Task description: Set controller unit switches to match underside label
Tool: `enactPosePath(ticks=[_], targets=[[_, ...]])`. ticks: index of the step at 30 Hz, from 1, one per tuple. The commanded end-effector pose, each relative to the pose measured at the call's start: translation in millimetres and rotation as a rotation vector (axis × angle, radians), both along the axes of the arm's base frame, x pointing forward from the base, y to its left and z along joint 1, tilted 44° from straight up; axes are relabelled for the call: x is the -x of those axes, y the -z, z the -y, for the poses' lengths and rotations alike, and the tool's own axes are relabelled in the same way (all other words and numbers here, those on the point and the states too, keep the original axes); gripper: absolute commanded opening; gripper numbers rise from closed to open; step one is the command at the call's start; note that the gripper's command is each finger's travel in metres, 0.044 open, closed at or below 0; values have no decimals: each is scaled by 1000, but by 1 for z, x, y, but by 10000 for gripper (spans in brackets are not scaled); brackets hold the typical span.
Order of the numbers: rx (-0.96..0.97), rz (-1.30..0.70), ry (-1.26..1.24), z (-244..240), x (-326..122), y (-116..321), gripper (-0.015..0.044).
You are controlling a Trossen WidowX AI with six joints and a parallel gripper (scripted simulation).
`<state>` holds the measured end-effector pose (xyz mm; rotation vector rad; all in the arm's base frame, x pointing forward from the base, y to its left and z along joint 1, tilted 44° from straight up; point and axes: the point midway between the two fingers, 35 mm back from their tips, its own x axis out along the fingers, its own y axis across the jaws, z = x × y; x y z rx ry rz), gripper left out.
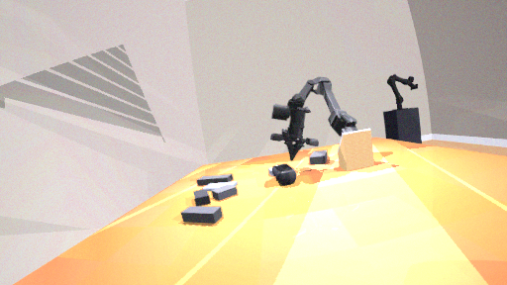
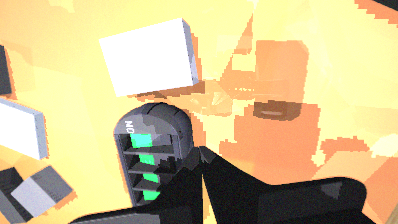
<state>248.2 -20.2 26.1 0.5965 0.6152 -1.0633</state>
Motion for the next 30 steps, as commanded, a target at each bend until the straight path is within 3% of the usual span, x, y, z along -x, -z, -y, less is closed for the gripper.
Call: enactPosePath(ticks=[1,30], targets=[[3,-8,3,6,1,6,0],[6,-8,3,36,0,37,0]])
